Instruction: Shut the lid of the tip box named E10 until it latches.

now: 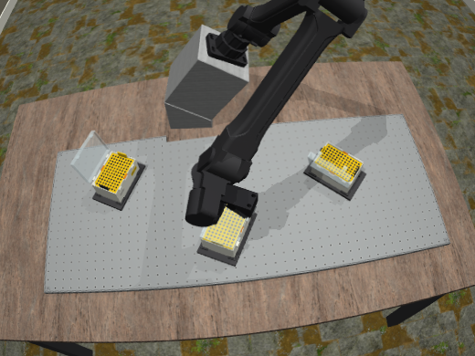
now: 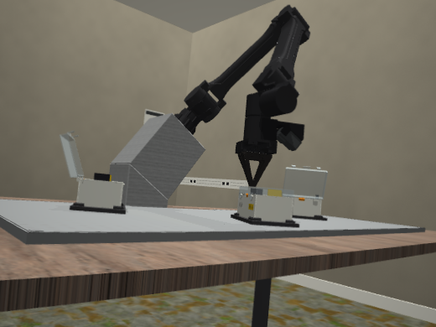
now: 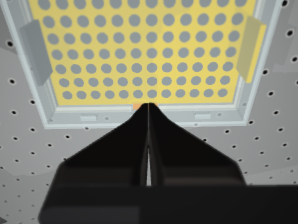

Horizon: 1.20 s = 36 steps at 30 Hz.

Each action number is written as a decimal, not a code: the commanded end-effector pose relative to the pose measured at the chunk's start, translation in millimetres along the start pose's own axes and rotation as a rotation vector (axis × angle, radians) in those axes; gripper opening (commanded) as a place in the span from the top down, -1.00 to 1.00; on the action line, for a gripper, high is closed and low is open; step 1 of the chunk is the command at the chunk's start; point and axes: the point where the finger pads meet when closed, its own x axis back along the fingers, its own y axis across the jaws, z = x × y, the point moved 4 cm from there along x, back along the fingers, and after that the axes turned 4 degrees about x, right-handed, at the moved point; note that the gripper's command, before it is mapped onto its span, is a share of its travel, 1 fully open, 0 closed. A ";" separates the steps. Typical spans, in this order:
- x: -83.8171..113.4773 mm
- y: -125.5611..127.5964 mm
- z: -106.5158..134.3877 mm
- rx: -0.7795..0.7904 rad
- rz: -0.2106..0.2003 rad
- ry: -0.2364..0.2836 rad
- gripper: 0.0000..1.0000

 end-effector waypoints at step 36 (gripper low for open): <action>66.5 -17.3 -4.1 0.028 0.042 -0.006 1.00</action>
